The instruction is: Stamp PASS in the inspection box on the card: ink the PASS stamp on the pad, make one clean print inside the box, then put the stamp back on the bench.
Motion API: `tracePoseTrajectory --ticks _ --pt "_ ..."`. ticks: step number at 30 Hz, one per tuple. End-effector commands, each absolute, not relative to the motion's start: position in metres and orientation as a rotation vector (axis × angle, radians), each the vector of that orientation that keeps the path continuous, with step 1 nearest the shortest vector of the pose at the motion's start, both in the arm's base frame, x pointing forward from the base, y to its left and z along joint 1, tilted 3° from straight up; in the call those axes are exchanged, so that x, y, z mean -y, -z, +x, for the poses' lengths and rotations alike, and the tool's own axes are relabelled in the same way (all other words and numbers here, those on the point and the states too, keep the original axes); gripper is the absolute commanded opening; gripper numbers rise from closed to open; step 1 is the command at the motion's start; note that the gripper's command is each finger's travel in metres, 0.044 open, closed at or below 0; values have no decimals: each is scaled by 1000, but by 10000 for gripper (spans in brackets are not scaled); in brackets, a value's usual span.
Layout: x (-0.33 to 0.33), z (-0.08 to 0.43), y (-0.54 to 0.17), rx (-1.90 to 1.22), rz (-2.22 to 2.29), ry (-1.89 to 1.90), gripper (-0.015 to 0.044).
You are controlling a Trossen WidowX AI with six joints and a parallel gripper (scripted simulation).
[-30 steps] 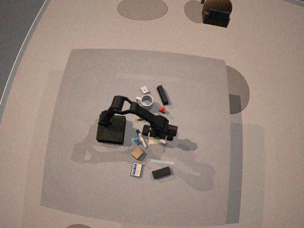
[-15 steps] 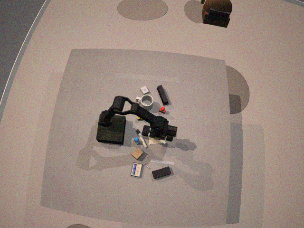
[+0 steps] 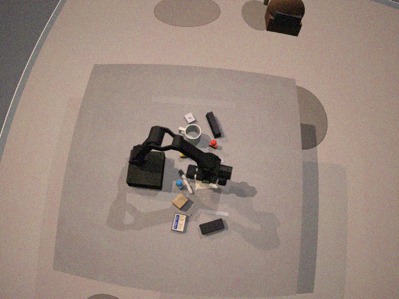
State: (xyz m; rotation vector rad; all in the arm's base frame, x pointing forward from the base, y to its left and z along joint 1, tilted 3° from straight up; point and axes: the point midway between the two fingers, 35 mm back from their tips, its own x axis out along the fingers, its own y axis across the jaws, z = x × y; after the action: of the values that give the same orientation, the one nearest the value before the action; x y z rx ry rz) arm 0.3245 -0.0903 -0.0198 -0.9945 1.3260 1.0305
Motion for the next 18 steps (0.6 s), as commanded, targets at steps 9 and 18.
tracePoseTrajectory --ticks 9,18 --pt "89 325 23 -1322 -993 -1036 0" --pt "89 325 24 -1322 -993 -1036 0"
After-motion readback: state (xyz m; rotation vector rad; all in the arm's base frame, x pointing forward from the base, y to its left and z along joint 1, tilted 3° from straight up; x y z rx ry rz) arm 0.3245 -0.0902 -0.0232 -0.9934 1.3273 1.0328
